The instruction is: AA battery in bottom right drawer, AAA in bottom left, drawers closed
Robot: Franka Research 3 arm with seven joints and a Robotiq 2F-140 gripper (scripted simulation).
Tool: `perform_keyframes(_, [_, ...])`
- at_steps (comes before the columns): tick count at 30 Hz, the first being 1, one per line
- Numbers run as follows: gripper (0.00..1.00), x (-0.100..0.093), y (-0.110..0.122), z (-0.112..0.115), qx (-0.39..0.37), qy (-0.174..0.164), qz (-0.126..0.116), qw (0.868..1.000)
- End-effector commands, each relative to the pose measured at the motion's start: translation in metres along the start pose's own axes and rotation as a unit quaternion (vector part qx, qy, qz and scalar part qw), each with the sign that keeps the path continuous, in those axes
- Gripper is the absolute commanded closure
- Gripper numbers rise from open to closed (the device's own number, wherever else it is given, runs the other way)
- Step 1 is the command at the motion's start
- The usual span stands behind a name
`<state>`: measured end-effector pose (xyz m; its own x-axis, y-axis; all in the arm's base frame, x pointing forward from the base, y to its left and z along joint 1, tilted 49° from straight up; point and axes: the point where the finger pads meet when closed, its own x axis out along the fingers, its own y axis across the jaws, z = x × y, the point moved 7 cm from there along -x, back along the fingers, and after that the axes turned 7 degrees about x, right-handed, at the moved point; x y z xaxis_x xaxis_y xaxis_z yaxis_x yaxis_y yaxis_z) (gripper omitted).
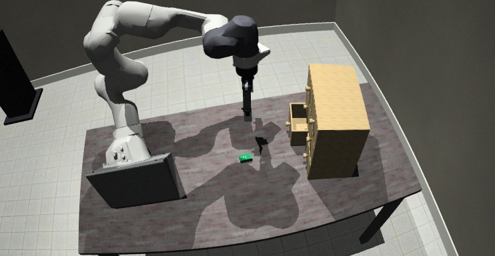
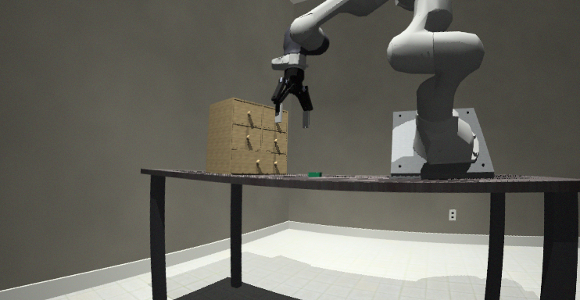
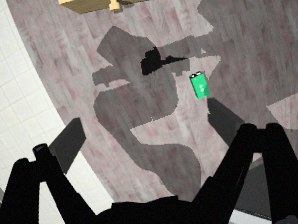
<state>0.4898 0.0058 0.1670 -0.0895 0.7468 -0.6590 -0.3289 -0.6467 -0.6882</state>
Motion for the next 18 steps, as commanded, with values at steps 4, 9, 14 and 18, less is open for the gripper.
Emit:
perform_keyframes(4, [0.00, 0.000, 0.000, 0.001, -0.002, -0.003, 0.000, 1.000])
perform_keyframes(9, [0.00, 0.000, 0.000, 0.001, -0.002, -0.003, 0.000, 1.000])
perform_keyframes(14, [0.00, 0.000, 0.000, 0.001, -0.002, -0.003, 0.000, 1.000])
perform_keyframes(18, [0.00, -0.014, -0.004, 0.015, -0.001, -0.002, -0.004, 1.000])
